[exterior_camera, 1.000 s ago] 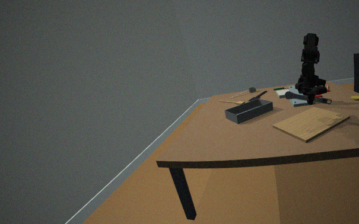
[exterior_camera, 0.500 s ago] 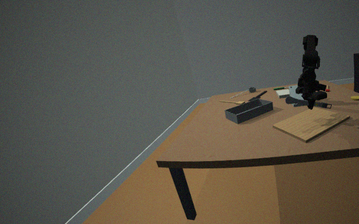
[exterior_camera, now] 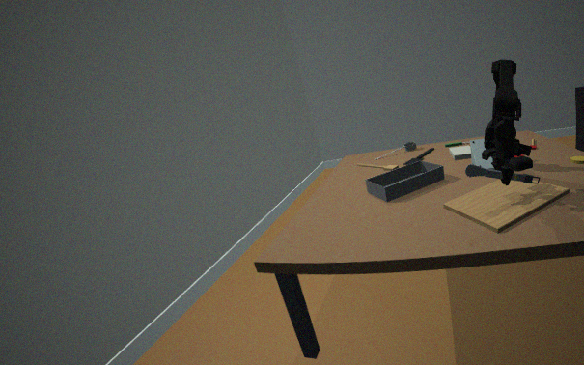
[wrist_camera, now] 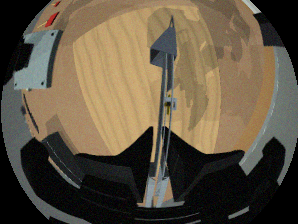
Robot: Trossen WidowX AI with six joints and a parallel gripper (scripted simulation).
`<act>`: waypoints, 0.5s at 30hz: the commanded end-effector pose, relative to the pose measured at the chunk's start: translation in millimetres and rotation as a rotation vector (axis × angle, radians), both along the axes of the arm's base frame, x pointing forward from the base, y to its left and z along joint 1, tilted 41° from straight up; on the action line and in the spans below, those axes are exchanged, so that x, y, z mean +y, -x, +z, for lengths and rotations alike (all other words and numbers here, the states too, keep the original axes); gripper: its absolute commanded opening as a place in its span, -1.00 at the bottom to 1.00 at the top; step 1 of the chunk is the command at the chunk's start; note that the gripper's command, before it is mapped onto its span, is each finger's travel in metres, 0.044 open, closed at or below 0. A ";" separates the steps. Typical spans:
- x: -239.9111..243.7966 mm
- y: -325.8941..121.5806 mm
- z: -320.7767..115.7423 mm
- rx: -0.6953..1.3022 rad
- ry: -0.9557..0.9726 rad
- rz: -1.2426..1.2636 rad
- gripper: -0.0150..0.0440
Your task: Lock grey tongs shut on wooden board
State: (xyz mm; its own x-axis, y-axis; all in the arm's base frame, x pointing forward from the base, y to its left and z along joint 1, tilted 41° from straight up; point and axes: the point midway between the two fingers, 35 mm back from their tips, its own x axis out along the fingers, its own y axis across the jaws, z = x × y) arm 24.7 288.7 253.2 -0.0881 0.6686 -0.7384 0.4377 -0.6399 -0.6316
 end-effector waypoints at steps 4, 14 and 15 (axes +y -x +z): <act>6.0 2.0 -8.7 0.002 -0.003 -0.006 -1.00; 5.3 2.3 -8.5 0.001 0.000 0.000 -0.64; 5.3 2.3 -8.5 0.001 0.000 0.000 -0.56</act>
